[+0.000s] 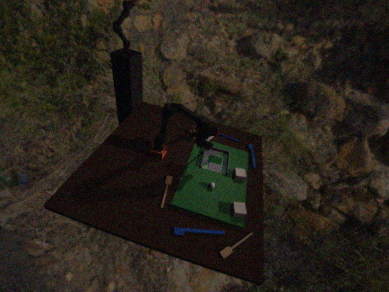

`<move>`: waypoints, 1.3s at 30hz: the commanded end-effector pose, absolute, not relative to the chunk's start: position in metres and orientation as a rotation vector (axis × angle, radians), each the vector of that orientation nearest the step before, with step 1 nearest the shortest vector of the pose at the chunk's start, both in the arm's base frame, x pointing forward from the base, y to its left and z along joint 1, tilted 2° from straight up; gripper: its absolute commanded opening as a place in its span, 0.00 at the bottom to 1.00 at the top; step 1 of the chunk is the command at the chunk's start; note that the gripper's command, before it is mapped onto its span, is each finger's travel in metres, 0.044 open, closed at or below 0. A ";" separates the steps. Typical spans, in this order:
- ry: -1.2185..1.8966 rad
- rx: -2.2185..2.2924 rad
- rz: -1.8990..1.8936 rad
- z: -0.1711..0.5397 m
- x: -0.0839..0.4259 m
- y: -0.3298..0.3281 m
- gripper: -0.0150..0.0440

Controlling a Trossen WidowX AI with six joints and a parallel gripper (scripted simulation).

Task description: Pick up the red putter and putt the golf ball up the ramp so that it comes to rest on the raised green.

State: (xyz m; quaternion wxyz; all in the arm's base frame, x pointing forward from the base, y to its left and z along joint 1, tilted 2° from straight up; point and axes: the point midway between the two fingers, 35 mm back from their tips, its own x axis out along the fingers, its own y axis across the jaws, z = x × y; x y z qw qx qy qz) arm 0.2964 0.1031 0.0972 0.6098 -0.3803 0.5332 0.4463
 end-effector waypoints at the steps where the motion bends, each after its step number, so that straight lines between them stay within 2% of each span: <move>1: 1.261 -0.822 0.942 0.103 0.308 0.080 0.25; 20: 1.417 -0.562 0.587 0.111 0.321 -0.034 0.25; 39: 1.525 -0.288 0.230 0.119 0.294 -0.144 0.25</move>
